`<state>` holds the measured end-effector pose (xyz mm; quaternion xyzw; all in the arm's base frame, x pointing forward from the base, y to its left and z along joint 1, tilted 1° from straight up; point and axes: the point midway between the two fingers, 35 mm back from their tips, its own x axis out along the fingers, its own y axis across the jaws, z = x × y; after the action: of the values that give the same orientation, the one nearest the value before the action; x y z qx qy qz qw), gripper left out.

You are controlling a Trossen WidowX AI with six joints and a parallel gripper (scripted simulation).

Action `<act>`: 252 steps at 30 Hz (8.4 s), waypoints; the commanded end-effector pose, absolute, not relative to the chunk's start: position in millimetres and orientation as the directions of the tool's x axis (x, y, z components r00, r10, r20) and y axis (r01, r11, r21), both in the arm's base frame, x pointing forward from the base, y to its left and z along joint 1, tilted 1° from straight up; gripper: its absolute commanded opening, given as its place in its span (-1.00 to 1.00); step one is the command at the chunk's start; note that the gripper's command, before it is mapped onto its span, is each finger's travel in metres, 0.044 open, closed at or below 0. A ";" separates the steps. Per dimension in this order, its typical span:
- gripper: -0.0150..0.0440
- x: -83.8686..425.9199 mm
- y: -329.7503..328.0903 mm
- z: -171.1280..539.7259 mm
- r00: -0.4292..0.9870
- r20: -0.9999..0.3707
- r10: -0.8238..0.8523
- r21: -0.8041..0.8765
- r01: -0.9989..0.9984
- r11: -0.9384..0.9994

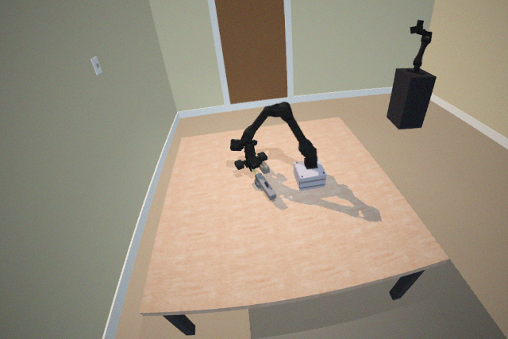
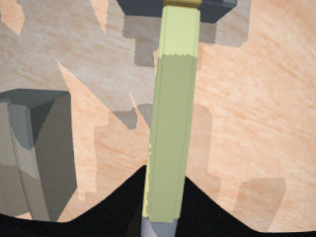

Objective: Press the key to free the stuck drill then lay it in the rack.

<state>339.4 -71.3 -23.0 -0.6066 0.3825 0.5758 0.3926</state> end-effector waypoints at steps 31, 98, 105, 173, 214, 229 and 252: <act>-0.49 352.3 -104.7 -14.9 0.045 -0.999 -0.012 -0.037 -0.915 -0.401; -0.49 343.6 -107.7 21.1 0.045 -0.999 -0.012 -0.036 -0.915 -0.401; -0.49 334.3 -115.4 21.6 0.044 -0.999 -0.013 -0.035 -0.915 -0.401; -0.49 288.8 -146.6 -22.3 0.040 -0.999 -0.015 -0.031 -0.916 -0.401; -0.49 286.8 -144.2 -43.3 0.040 -0.999 -0.015 -0.031 -0.916 -0.401; -0.49 286.6 -143.5 -43.3 0.040 -0.999 -0.015 -0.031 -0.916 -0.401; -0.49 286.5 -142.7 -42.9 0.040 -0.999 -0.015 -0.031 -0.916 -0.401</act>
<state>289.1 -148.0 -37.3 -0.6116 0.3862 0.5704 0.3891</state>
